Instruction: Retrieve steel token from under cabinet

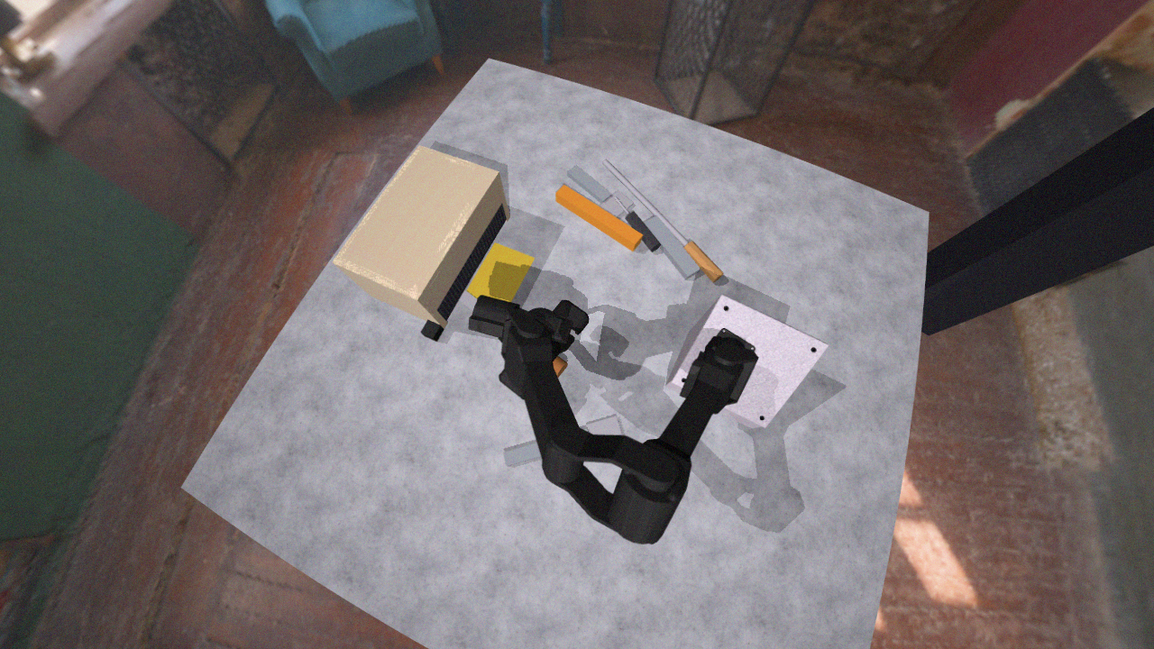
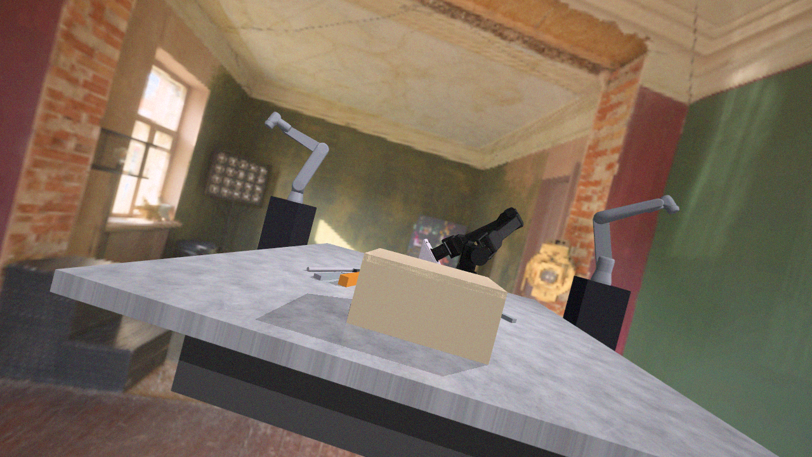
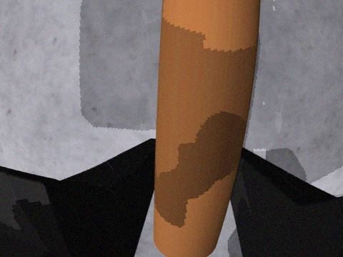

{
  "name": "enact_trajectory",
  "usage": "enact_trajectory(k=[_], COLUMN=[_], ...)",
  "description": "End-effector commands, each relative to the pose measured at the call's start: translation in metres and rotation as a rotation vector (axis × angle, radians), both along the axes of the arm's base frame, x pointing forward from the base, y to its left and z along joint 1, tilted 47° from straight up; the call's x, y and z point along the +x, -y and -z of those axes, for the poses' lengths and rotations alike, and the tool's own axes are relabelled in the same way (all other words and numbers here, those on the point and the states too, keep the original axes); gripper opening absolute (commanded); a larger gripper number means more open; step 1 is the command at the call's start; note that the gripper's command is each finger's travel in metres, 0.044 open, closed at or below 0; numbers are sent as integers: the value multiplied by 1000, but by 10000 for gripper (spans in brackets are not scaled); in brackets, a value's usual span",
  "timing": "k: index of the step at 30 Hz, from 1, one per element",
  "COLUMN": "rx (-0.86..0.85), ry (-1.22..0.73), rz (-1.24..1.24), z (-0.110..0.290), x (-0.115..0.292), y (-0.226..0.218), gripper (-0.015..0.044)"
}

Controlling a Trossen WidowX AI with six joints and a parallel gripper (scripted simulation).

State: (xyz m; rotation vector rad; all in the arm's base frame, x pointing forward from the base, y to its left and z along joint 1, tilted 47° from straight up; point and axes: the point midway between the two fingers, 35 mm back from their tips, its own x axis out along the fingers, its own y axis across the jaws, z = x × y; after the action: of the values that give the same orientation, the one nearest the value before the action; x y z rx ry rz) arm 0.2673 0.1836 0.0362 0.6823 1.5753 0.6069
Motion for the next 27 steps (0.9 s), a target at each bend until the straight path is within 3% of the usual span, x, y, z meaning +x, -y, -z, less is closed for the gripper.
enact_trajectory(k=[1,27], rx=[4,4], ry=[1,3], rz=[-2,-2], z=[0,3], x=[7,35], y=[0,0], gripper=[0,0])
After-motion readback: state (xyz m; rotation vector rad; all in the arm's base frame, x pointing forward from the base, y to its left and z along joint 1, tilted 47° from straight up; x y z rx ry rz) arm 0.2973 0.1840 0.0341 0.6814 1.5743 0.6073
